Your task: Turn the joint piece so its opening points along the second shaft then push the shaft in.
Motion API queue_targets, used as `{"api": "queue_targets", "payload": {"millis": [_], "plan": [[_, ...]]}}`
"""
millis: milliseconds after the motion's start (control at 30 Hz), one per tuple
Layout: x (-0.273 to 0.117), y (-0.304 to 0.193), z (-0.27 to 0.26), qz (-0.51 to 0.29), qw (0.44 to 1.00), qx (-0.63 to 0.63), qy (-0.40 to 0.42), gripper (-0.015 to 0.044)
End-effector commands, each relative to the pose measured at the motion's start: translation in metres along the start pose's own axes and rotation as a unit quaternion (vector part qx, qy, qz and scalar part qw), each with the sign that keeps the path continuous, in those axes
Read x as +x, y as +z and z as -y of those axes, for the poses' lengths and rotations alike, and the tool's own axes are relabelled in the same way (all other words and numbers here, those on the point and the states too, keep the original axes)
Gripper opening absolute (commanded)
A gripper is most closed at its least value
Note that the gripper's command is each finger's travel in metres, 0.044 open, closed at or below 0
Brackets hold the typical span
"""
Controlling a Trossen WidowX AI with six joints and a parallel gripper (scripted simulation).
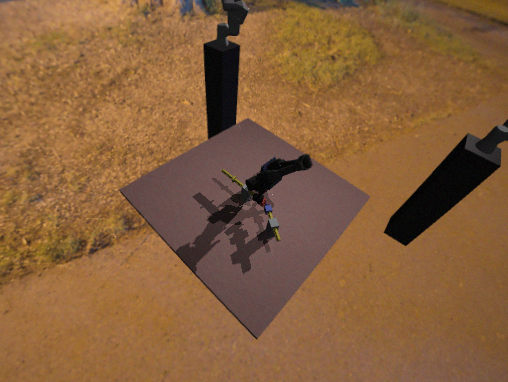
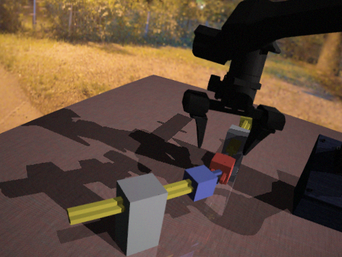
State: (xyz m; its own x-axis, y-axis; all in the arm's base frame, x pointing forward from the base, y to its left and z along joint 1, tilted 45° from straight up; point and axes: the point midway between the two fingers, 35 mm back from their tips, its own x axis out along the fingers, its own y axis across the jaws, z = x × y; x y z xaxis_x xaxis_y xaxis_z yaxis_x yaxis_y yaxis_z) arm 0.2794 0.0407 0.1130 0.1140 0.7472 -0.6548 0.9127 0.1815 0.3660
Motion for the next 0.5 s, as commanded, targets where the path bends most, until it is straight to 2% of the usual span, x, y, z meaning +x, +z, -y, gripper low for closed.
{"api": "queue_targets", "payload": {"millis": [0,467], "plan": [[-0.014,0.001,-0.001,0.01,0.998,-0.068,-0.003,0.044],[-0.059,-0.004,-0.002,0.025,0.953,-0.303,-0.019,0.044]]}}
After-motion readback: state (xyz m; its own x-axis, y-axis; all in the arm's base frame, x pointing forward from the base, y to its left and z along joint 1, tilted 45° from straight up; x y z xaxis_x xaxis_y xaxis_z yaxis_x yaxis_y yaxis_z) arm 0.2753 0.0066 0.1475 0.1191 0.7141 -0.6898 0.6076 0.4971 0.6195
